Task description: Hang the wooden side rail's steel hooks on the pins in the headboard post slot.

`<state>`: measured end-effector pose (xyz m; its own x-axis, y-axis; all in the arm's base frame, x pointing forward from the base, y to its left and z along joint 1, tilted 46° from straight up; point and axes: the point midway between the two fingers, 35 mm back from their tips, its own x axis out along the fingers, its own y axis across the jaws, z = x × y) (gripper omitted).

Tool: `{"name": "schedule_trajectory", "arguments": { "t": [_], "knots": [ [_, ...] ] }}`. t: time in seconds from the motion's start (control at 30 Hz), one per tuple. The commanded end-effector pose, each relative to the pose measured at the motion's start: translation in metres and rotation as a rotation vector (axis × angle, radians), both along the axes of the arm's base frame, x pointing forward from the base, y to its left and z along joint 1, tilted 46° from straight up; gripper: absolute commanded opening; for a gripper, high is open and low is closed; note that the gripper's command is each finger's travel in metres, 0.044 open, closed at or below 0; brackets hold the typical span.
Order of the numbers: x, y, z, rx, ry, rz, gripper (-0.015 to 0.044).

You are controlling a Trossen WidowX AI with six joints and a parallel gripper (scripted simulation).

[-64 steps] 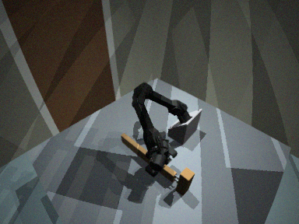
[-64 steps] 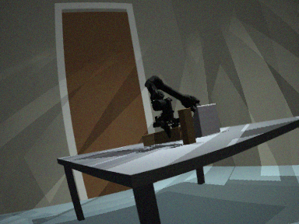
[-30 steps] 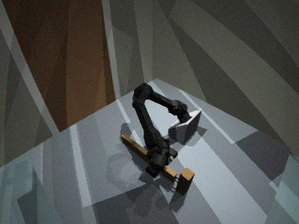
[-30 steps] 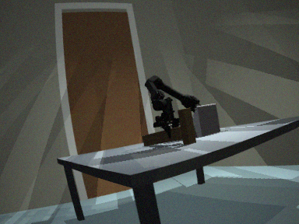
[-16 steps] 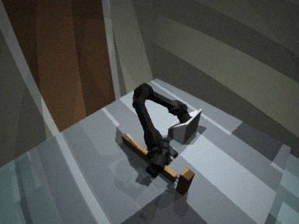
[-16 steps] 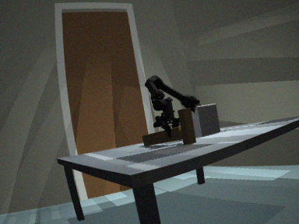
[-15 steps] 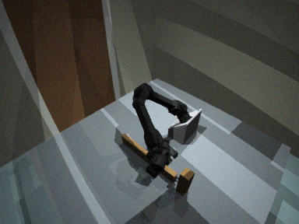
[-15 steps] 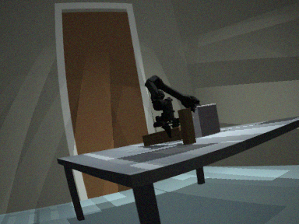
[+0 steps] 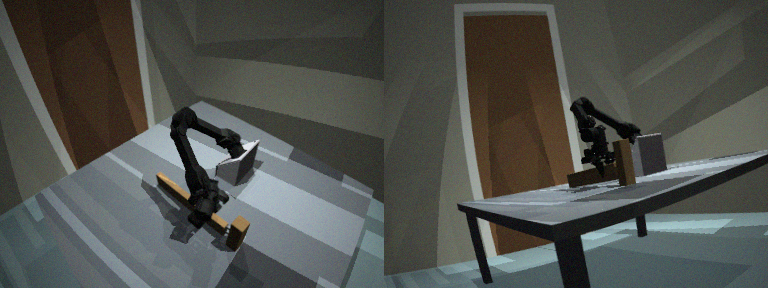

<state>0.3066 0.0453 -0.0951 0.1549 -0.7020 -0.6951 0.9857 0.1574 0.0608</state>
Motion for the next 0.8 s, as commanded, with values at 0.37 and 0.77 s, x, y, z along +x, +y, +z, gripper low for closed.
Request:
{"name": "schedule_trajectory", "arguments": {
  "t": [0.37, 0.77],
  "knots": [
    [-0.0001, 0.0033, -0.0015, 0.002, -0.001, 0.004, 0.0000],
    [-0.0007, 0.0044, -0.0022, 0.002, -0.001, 0.004, 0.0000]
  ]
}}
